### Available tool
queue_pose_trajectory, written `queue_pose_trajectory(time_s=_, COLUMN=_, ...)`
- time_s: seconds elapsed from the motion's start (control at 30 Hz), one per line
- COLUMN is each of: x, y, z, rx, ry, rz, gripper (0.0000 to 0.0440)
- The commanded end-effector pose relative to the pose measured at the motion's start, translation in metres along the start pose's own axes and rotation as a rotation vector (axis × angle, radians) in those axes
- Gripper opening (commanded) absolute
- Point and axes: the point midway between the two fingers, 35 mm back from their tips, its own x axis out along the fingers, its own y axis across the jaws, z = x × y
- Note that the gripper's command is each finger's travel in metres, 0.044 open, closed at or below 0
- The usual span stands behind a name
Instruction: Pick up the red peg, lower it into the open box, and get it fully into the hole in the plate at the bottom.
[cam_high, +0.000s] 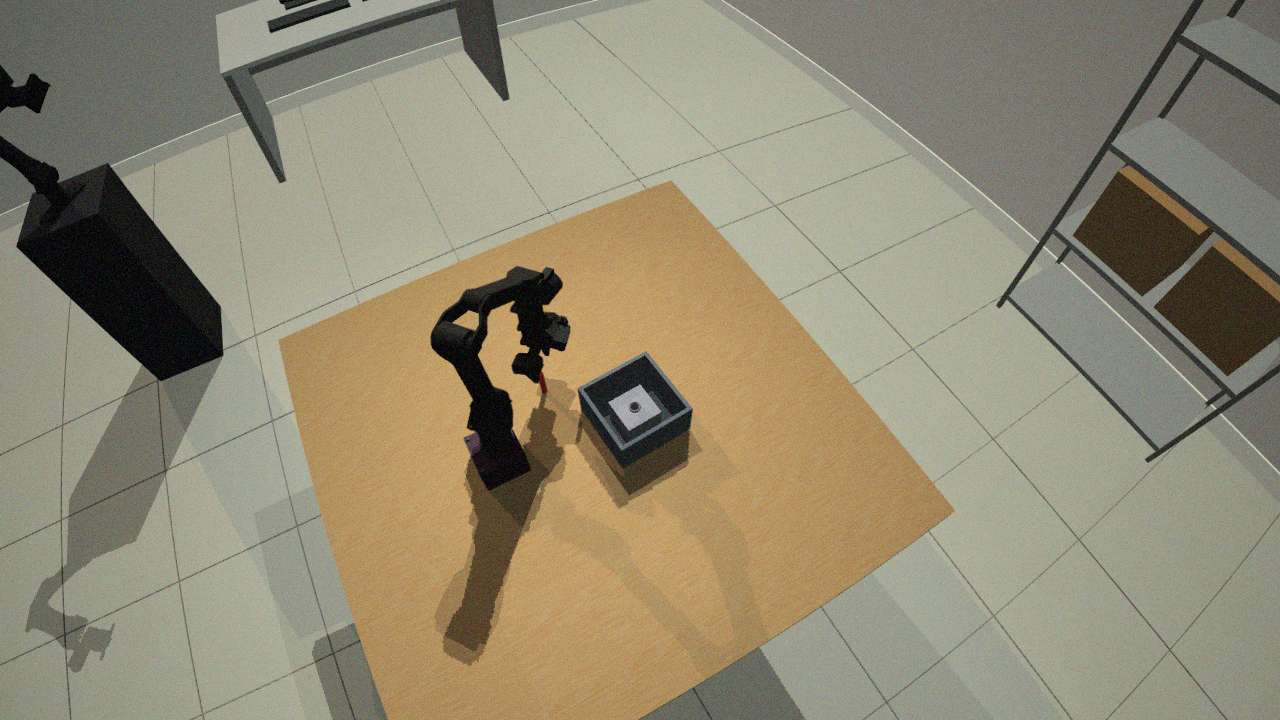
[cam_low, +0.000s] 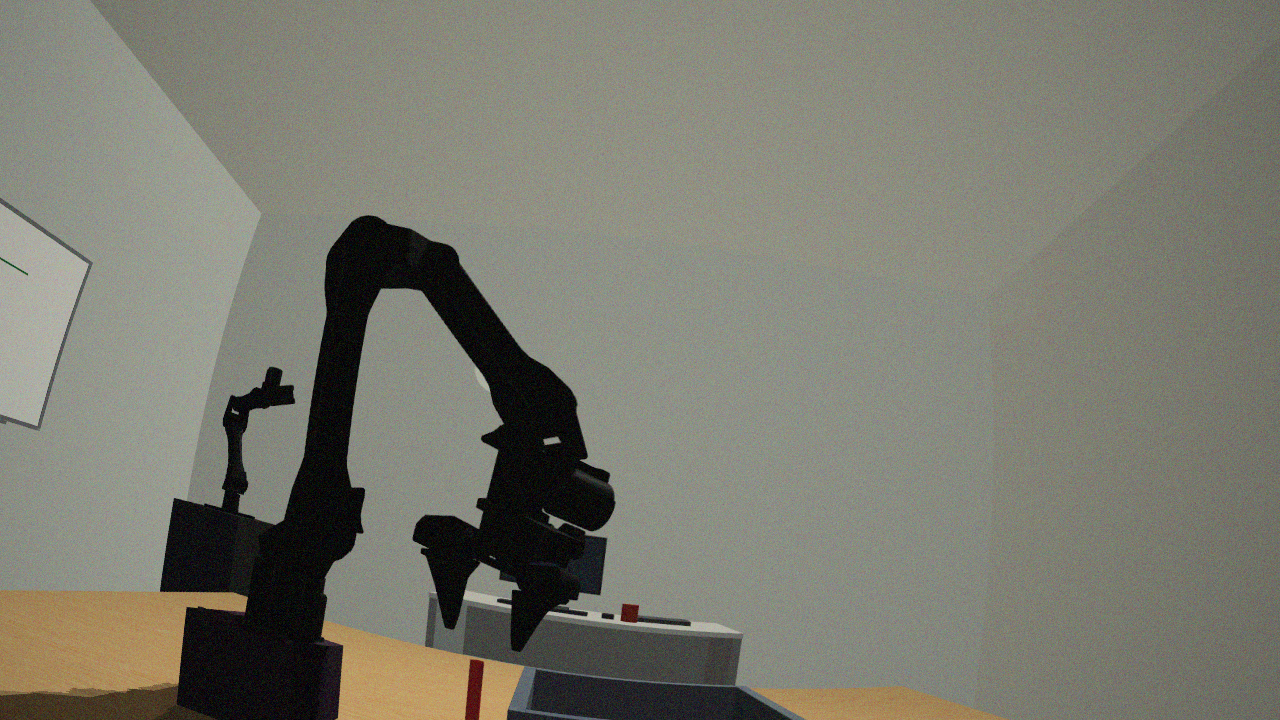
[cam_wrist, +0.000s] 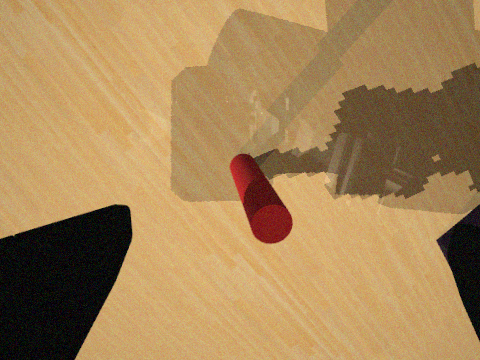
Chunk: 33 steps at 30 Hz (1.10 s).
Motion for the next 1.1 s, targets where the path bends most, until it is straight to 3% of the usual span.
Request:
queue_pose_trajectory(time_s=0.0, x=0.013, y=0.001, z=-0.003, rx=0.021, ry=0.014, rz=-0.019, gripper=0.0440)
queue_pose_trajectory(time_s=0.53, x=0.072, y=0.011, z=-0.005, rx=0.043, ry=0.001, rz=-0.011, gripper=0.0424)
queue_pose_trajectory(time_s=1.07, x=0.098, y=0.004, z=-0.009, rx=0.054, ry=0.036, rz=-0.110, gripper=0.0020)
